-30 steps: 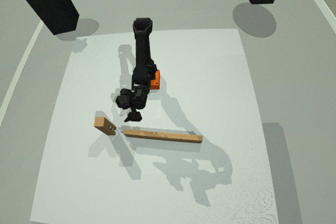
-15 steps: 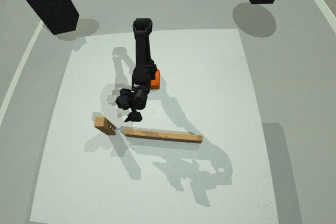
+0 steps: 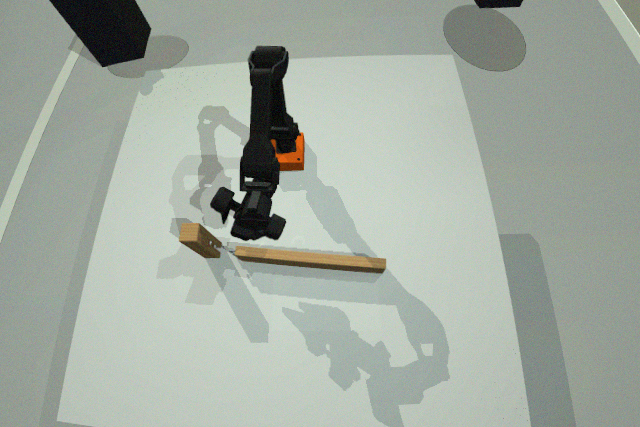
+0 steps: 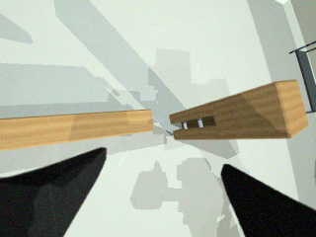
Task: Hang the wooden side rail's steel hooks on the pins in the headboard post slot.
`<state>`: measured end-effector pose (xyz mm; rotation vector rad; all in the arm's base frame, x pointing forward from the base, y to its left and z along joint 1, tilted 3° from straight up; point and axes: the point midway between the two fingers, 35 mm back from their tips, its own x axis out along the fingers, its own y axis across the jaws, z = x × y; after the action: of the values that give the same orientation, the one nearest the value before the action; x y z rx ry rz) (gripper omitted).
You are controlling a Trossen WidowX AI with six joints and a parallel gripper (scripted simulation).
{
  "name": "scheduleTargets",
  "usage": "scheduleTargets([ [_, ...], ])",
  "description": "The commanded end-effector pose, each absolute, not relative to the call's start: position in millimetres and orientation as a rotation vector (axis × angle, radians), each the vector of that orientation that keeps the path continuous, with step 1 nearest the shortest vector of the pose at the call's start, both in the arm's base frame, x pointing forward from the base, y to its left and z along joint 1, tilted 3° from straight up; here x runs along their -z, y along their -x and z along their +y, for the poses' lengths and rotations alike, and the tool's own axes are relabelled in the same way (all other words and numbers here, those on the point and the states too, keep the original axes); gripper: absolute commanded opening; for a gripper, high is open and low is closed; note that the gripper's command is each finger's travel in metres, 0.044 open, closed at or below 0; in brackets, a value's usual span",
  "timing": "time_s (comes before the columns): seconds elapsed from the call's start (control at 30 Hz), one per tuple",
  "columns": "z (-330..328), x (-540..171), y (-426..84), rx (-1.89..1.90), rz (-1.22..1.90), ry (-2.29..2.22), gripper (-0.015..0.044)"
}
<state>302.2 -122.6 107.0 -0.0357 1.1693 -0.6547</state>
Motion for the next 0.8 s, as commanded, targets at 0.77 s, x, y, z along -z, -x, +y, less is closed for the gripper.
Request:
scheduleTargets([
  [0.77, -91.1, -117.6, -359.5, -1.061, 1.270, 1.021, 0.0440],
])
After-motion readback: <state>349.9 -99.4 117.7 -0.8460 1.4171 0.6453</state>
